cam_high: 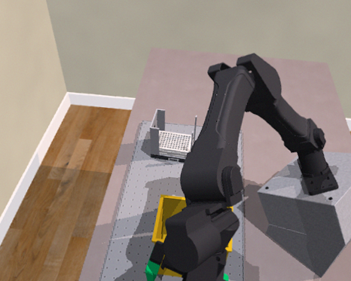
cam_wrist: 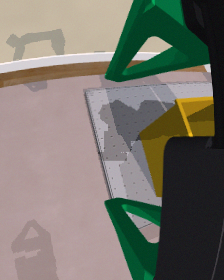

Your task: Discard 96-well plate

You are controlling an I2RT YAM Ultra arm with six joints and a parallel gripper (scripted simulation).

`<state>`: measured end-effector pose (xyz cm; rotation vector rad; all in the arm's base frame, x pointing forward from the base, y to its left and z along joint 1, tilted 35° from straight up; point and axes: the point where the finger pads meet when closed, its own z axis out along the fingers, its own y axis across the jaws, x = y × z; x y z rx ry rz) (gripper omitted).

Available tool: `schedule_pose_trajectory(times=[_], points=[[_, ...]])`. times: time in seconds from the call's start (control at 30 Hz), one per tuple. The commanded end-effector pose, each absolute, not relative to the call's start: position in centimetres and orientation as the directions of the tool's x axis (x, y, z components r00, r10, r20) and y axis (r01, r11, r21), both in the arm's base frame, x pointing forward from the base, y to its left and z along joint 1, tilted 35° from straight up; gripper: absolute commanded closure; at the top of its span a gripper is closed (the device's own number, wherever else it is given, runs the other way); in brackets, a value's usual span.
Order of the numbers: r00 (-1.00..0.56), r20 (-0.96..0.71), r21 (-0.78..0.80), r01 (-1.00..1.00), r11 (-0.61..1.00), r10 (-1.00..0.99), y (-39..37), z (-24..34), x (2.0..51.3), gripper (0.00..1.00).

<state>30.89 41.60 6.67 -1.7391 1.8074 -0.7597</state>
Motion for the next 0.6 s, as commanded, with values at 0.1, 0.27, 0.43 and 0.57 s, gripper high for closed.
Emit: schedule_pose_trajectory(times=[0.1,0.27,0.43,0.57], points=[[-0.065,-0.049,-0.701,-0.709,0.080,-0.997,41.1,9.2,31.9,0.00],[-0.148,-0.078,-0.685,-0.711,0.161,-0.986,40.0,9.7,32.8,0.00],[-0.148,-0.078,-0.685,-0.710,0.161,-0.986,38.3,10.5,34.4,0.00],[-0.148,-0.078,-0.686,-0.710,0.161,-0.986,37.1,11.0,35.5,0.00]])
